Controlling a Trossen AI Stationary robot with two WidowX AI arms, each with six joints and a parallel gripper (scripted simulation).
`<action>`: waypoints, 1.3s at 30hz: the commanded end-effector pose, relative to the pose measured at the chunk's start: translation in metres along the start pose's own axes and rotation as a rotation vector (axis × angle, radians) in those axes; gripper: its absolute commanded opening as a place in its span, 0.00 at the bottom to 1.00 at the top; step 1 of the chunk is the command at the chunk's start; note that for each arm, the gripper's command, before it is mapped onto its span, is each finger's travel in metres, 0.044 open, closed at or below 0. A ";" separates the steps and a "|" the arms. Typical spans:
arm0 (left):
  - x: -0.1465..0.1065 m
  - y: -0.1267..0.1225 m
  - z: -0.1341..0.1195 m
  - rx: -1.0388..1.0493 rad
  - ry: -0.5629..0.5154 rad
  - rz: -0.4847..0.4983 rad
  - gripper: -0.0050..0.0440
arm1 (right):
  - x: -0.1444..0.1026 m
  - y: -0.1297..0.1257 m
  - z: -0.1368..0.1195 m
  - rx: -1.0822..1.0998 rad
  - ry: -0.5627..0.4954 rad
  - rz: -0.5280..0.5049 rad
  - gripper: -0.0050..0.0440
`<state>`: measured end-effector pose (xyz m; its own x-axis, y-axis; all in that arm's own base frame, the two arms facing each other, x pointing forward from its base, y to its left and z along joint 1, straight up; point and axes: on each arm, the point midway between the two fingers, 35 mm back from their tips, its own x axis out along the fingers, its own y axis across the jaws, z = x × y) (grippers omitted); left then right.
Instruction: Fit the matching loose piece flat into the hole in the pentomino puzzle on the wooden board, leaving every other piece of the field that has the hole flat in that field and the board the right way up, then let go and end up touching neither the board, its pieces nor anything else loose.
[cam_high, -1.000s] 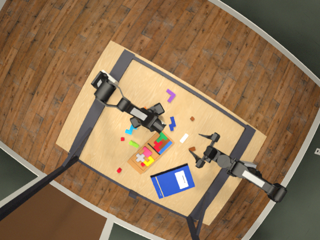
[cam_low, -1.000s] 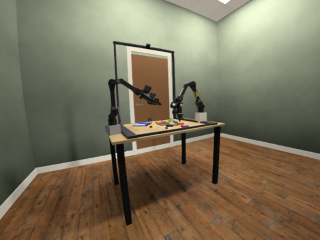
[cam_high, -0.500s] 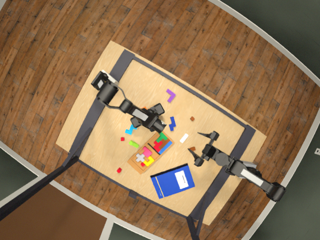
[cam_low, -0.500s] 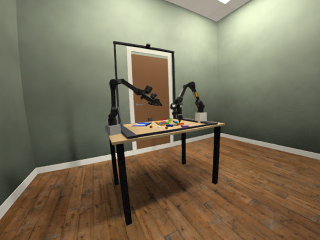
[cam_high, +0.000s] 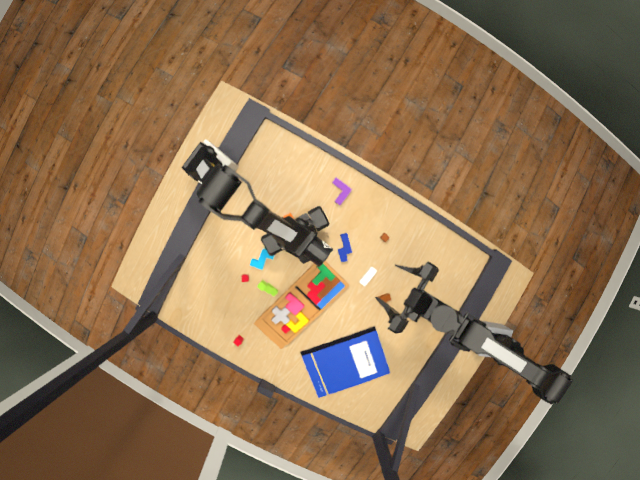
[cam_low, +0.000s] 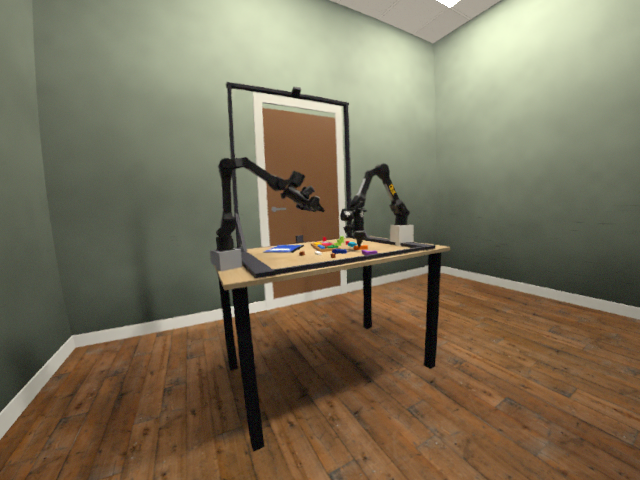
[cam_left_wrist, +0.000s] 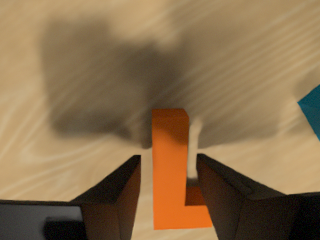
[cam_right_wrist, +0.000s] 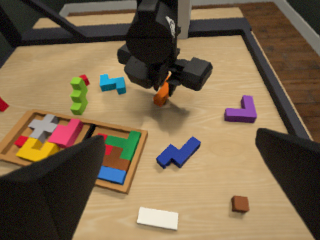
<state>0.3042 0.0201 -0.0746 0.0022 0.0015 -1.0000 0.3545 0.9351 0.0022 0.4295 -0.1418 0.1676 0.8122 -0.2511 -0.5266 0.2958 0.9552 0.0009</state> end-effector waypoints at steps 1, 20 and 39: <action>-0.005 0.002 0.005 0.000 -0.021 0.008 0.39 | -0.004 0.000 0.010 -0.002 -0.024 0.000 1.00; -0.005 0.002 0.005 0.000 -0.021 0.008 0.13 | -0.004 0.000 0.010 -0.002 -0.024 0.000 1.00; -0.056 0.002 0.020 -0.001 -0.019 0.007 0.03 | -0.015 0.007 0.006 -0.014 -0.022 0.016 1.00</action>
<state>0.3101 0.0196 -0.0250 0.0080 0.0019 -1.0000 0.3527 0.9357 0.0045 0.4288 -0.1405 0.1671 0.8111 -0.2488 -0.5293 0.2938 0.9559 0.0009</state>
